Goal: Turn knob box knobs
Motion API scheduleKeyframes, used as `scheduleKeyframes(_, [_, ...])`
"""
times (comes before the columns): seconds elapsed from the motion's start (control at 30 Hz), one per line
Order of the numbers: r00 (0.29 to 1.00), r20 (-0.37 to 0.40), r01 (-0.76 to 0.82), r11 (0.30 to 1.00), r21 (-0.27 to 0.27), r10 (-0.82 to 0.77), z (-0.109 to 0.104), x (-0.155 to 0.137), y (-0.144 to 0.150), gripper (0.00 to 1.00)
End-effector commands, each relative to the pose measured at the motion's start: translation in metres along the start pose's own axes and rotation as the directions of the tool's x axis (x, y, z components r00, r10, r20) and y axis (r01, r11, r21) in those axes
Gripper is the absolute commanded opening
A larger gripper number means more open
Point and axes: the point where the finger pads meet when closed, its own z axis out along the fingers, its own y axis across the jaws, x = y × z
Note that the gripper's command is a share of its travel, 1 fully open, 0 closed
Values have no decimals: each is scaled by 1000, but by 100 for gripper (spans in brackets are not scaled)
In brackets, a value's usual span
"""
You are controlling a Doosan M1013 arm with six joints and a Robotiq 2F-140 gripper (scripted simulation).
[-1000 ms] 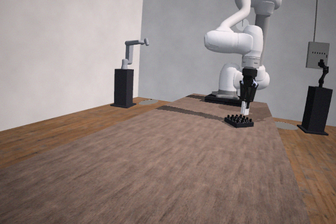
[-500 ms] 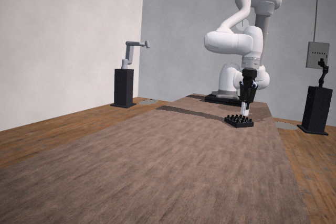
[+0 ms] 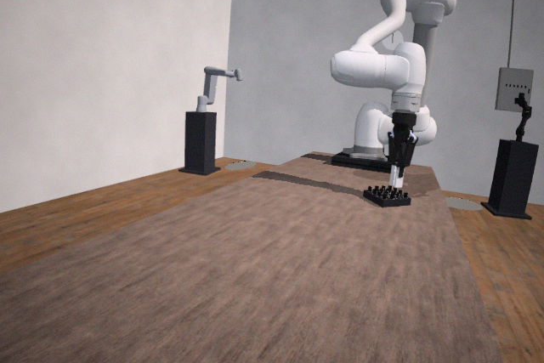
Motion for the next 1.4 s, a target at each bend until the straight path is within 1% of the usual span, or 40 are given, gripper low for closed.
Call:
scheduleKeyframes(0.0, [1000,0,0,1000,0,0,0,0,0,12])
scheduleKeyframes(0.7, [1000,0,0,1000,0,0,0,0,0,12])
scheduleKeyframes(1.37, [1000,0,0,1000,0,0,13,0,0,12])
